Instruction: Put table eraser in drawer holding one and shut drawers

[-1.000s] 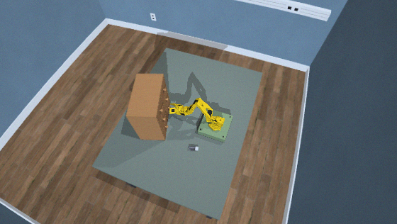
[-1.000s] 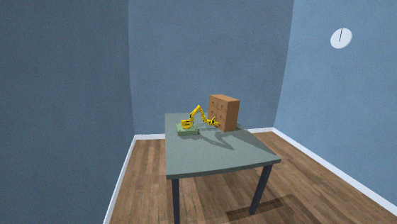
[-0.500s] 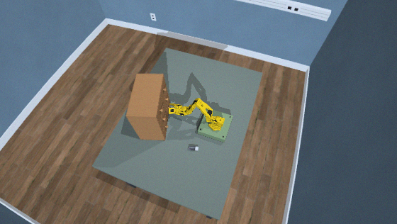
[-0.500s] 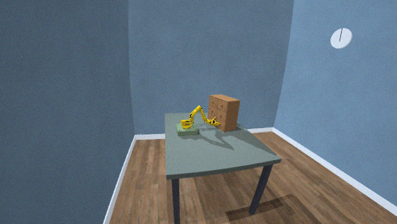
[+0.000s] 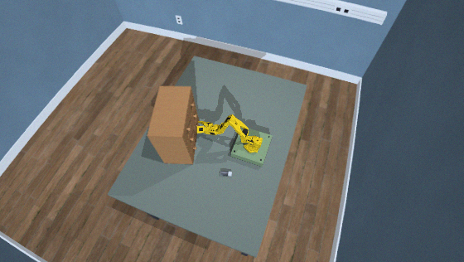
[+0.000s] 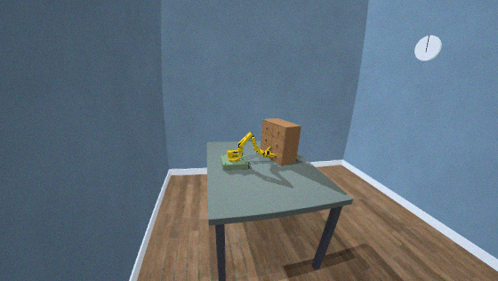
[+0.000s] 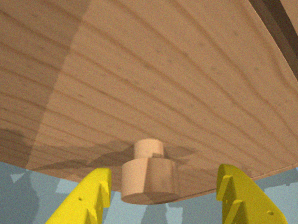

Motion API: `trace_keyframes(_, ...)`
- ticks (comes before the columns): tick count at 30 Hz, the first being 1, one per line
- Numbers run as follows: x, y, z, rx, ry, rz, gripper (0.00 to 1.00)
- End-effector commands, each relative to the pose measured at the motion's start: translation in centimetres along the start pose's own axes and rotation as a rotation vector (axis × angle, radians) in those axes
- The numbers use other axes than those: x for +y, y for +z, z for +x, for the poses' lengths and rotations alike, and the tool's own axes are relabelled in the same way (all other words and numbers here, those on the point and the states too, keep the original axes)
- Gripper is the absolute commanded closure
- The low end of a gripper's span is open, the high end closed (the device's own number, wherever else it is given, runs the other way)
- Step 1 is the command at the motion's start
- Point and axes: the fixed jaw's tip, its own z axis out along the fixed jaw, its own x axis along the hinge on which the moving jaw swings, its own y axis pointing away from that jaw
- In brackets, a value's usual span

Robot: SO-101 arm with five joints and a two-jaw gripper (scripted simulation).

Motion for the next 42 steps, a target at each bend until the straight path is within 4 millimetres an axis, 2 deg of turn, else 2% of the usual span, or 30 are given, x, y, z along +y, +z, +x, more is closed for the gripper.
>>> trace_keyframes(1,0.66,0.09,0.21,0.005,-0.011,-0.018,0.79)
trace_keyframes(42,0.99,0.14,0.28,0.001,-0.013,-0.022,0.79)
